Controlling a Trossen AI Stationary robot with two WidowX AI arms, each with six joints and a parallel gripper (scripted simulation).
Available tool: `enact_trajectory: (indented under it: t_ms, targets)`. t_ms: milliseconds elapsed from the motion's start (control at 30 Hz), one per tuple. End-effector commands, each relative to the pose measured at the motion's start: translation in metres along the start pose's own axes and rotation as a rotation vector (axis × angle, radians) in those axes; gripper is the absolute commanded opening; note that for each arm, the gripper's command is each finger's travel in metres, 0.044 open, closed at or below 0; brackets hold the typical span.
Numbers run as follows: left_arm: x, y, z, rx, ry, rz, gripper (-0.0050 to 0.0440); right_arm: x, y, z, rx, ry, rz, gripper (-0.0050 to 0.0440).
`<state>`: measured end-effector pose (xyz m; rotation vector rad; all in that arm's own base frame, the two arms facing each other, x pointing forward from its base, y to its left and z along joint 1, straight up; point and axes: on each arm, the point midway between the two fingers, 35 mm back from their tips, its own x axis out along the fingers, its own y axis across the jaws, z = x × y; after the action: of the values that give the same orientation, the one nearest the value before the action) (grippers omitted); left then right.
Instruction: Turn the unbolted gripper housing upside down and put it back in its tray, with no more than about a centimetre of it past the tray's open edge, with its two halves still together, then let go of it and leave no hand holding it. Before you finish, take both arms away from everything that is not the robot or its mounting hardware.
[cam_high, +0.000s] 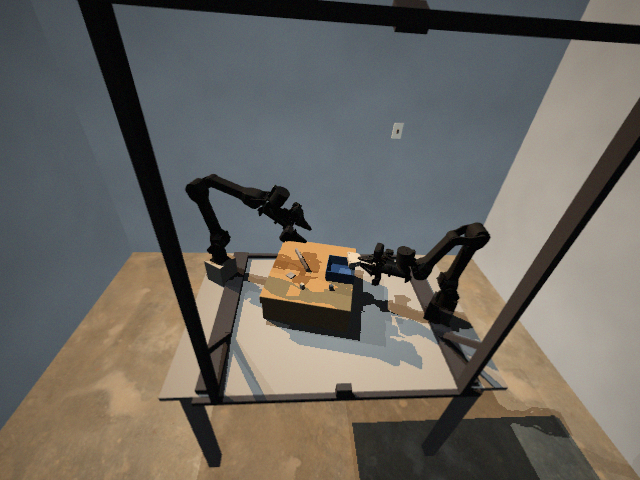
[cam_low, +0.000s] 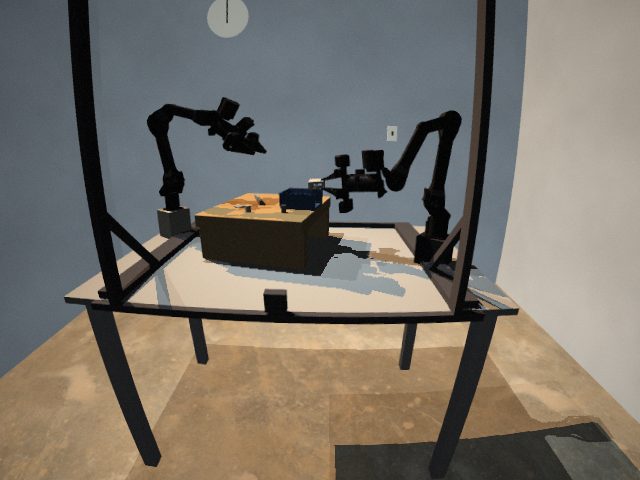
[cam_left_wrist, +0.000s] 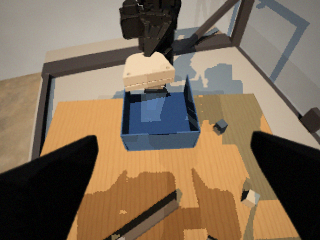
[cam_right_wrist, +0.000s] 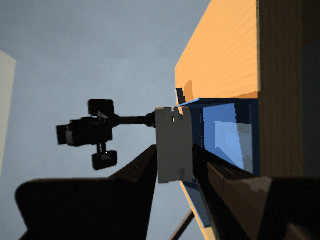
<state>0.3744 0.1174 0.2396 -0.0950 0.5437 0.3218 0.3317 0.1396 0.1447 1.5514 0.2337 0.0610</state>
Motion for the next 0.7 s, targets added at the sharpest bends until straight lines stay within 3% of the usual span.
enact_trajectory:
  t_ms: [0,667]
  targets:
    - [-0.0049,-0.0002,0.0075,0.005,-0.024,-0.003,0.0435,-0.0005,0.0132,-0.0003,0.009,0.001,0.026,0.0113]
    - [-0.0049,-0.0002,0.0075,0.005,-0.024,-0.003,0.0435,-0.0095,0.0145,0.0019,0.009,0.001,0.025,0.0113]
